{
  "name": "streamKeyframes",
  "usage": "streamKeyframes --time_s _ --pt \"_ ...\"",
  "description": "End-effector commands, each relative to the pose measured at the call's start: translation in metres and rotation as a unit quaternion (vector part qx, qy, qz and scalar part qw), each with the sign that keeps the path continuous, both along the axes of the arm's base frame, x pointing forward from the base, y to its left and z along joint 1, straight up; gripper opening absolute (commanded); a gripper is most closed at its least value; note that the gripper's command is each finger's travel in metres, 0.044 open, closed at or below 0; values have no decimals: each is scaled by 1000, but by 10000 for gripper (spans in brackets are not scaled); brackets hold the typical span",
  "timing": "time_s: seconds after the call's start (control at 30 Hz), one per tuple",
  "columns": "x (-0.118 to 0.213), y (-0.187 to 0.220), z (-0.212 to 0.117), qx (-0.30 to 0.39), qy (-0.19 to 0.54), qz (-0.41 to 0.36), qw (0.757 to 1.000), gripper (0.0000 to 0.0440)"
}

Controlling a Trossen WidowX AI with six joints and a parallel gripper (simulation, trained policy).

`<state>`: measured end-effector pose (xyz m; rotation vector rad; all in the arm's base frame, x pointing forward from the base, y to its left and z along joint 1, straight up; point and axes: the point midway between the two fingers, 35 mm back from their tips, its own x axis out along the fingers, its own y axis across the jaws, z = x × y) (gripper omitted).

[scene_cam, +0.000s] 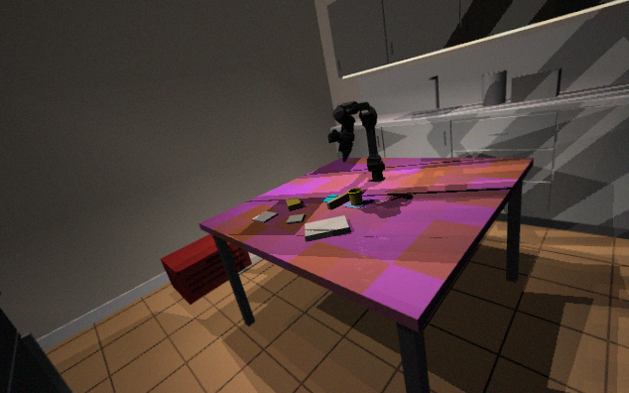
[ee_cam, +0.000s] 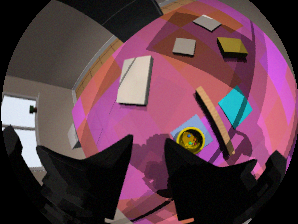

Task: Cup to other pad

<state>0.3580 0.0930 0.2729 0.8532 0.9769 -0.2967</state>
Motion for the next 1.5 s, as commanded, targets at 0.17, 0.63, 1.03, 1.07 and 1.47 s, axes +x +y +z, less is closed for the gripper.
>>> streamKeyframes --time_s 0.17,0.63,1.03,1.07,1.47 --pt "-2 0 -19 -2 64 -27 998 137" --pt "-13 -5 -59 -33 176 -55 982 147" --pt "-25 -11 -95 -68 263 -76 960 148" --pt "-26 -12 -98 -70 268 -78 958 148" --pt "-36 -15 -136 -93 313 -102 940 167"
